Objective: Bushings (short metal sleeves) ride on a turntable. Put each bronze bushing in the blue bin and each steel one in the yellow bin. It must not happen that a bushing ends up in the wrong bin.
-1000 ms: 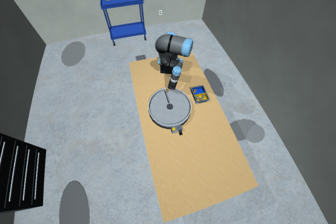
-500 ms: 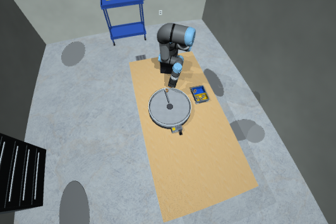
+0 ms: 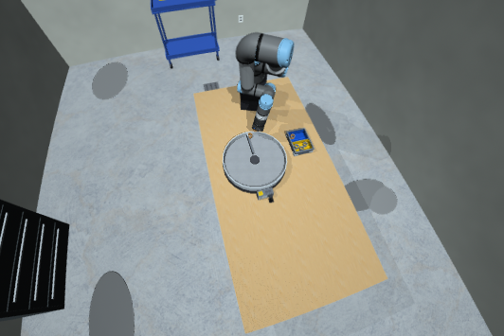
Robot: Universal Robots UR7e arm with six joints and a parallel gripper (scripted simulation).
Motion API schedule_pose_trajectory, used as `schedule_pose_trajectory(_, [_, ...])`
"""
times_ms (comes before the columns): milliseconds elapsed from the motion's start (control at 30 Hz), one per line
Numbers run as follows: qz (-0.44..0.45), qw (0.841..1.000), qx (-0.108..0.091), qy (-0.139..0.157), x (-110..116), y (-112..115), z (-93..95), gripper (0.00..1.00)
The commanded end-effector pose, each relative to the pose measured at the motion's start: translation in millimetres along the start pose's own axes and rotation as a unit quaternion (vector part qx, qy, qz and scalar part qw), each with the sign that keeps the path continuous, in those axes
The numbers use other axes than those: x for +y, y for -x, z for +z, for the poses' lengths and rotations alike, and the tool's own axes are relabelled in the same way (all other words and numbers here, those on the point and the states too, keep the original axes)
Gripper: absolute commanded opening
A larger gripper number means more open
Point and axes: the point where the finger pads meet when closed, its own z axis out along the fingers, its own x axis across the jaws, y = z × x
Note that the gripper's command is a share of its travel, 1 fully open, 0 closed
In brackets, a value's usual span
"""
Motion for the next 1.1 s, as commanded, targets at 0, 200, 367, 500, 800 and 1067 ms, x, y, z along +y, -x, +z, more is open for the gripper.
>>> schedule_pose_trajectory(0, [-0.056,0.997,0.057,0.005,0.3,1.0,-0.2,0.00])
schedule_pose_trajectory(200, [-0.055,0.997,0.056,0.005,0.3,1.6,-5.4,0.00])
schedule_pose_trajectory(367, [-0.055,0.997,0.056,0.005,0.3,1.6,-5.6,0.00])
schedule_pose_trajectory(500, [-0.055,0.997,0.056,0.005,0.3,1.6,-5.6,0.00])
schedule_pose_trajectory(800, [-0.037,0.999,0.038,0.003,0.3,1.3,-5.6,0.00])
schedule_pose_trajectory(1067, [-0.055,0.997,0.056,0.004,0.3,1.6,-5.6,0.00])
